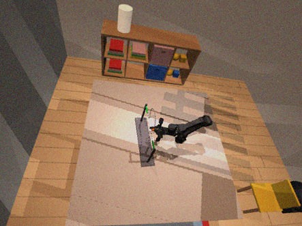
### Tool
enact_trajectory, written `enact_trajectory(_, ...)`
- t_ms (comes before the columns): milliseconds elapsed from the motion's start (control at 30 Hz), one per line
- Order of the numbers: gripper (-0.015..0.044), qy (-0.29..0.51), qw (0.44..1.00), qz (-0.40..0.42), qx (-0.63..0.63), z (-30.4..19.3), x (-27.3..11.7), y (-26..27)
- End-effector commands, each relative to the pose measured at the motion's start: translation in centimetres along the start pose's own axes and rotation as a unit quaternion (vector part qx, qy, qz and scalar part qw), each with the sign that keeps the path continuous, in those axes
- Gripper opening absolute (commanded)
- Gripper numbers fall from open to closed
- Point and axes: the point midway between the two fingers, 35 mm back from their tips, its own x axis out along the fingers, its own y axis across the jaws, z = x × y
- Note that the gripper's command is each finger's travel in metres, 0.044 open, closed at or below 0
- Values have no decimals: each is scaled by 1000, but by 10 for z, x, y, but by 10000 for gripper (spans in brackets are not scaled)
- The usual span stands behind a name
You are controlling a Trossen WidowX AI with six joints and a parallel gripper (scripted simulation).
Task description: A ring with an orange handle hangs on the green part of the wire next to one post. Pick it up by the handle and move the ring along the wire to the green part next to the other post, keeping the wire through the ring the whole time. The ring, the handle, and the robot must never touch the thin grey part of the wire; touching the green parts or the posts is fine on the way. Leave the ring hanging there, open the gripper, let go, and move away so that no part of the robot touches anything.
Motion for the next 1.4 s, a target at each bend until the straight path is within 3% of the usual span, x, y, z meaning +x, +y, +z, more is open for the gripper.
enact_trajectory(0, -150, -7, 999, 23, 35, -1, 1, 15)
enact_trajectory(800, -150, 18, 960, 137, 245, 20, -20, 86)
enact_trajectory(1367, -150, 26, 936, 171, 308, 39, -34, 111)
